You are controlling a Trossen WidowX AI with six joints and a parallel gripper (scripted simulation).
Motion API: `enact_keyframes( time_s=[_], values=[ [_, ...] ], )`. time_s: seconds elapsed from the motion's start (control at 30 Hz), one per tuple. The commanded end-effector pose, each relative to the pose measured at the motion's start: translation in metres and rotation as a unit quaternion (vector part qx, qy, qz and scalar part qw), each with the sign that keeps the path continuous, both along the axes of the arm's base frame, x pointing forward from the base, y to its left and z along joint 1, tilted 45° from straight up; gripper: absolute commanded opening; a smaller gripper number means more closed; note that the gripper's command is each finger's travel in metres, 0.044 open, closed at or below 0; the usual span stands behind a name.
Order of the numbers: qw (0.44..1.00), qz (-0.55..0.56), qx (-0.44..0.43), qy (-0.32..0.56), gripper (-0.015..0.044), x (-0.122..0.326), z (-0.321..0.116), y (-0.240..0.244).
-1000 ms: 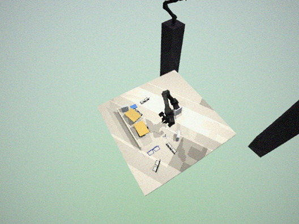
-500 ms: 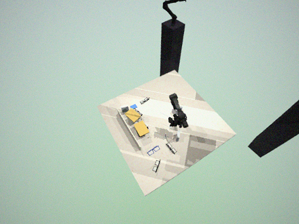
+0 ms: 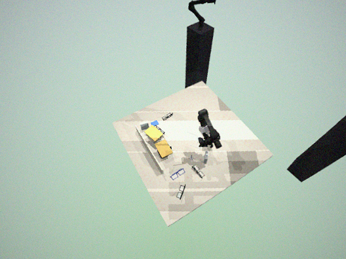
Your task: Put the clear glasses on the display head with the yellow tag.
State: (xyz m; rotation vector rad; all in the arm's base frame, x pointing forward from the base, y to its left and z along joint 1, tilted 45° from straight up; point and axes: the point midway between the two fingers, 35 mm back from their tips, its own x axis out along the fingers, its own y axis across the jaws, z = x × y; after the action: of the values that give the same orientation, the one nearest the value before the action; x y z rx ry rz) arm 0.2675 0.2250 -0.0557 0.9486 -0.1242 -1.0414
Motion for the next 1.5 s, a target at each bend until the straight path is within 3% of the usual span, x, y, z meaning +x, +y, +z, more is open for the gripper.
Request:
enact_keyframes(
  time_s=[0.0, 0.57, 1.0, 1.47],
  values=[
    [1.000, 0.000, 0.002, -0.001, 0.0000, 0.000, 0.000, 0.000],
    [1.000, -0.009, 0.012, -0.015, 0.0000, 0.000, 0.001, -0.001],
    [0.966, -0.120, 0.139, -0.185, 0.0000, 0.007, 0.008, -0.016],
    [0.860, -0.239, 0.256, -0.371, 0.0000, 0.013, 0.015, -0.034]
  ],
)
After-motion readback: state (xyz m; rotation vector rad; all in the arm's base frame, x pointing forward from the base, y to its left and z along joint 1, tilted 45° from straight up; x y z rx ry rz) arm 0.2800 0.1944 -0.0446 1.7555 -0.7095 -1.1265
